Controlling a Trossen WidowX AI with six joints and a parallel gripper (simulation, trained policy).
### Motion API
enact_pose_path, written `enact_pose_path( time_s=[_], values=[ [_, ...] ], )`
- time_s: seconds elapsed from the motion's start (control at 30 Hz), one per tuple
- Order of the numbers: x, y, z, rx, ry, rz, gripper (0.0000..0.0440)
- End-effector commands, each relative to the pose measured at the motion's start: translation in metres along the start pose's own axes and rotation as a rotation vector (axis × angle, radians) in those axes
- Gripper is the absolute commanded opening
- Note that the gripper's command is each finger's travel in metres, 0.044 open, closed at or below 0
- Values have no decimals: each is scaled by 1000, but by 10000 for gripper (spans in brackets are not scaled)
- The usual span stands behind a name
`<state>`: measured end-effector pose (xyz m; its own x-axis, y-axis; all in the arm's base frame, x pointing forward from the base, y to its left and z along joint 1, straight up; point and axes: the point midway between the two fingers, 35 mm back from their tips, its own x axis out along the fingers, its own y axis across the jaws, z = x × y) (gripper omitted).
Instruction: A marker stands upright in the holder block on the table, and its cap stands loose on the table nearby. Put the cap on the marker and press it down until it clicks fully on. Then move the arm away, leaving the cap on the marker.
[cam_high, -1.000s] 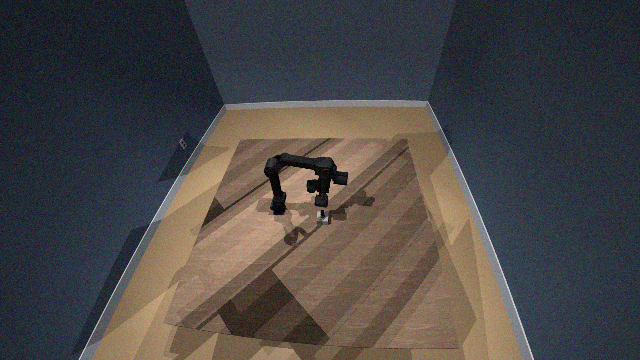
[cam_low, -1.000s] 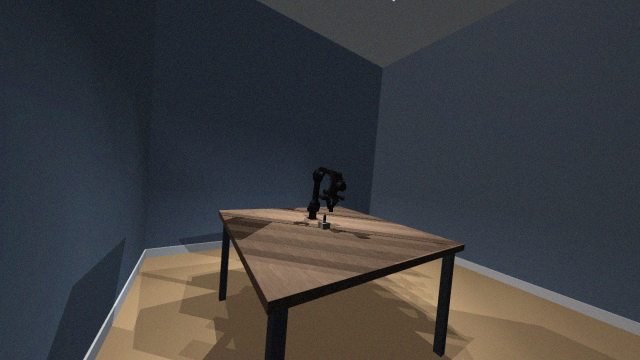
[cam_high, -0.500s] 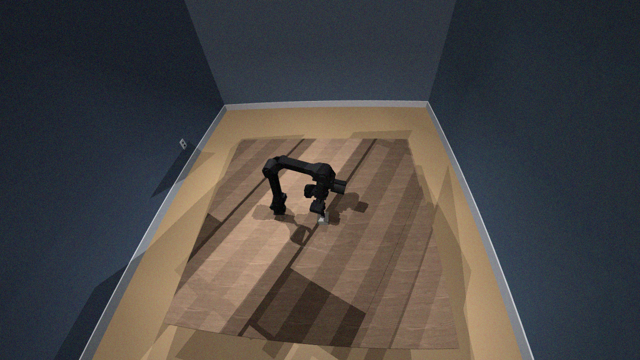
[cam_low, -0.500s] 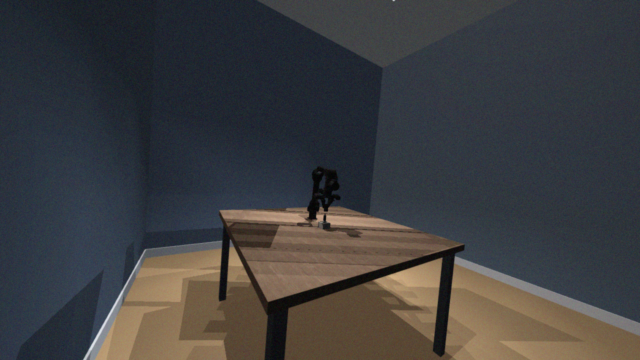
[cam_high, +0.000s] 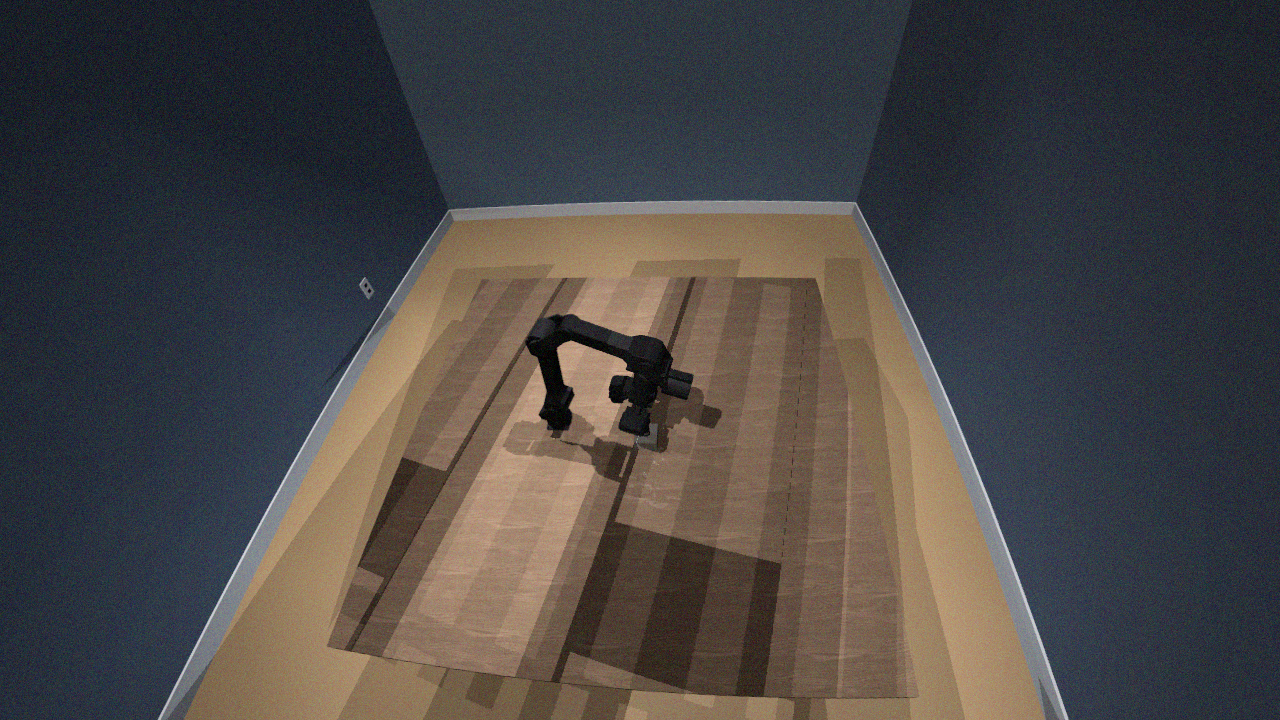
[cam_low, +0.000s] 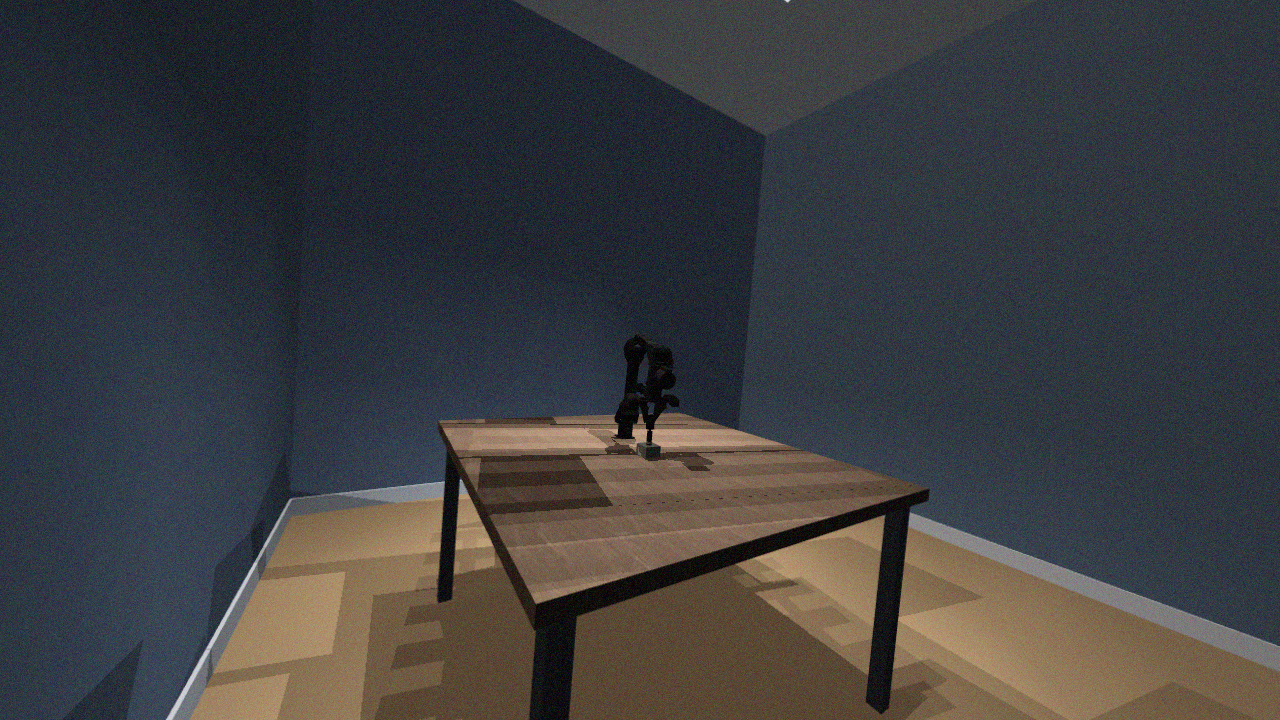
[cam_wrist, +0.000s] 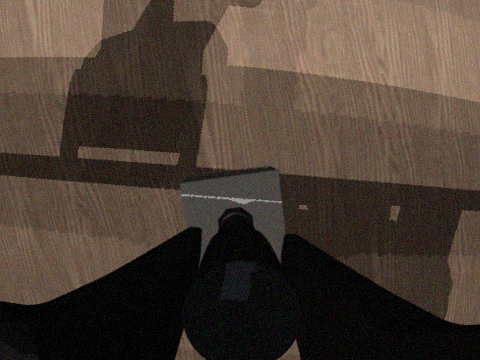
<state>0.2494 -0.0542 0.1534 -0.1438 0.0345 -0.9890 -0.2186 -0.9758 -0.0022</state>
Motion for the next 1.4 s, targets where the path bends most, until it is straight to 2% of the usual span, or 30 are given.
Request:
enact_pose_path(
  time_s=[0.0, 0.5, 0.6, 1.17, 1.27, 1.37],
  values=[
    [11, -1, 1, 0, -17, -13, 0],
    [49, -2, -1, 5, -38, -28, 4],
    [55, -1, 0, 3, -47, -20, 82],
    [58, -3, 10, 5, -74, -33, 179],
    [56, -4, 15, 7, -81, -45, 224],
    [55, -5, 19, 10, -79, -53, 297]
  ],
)
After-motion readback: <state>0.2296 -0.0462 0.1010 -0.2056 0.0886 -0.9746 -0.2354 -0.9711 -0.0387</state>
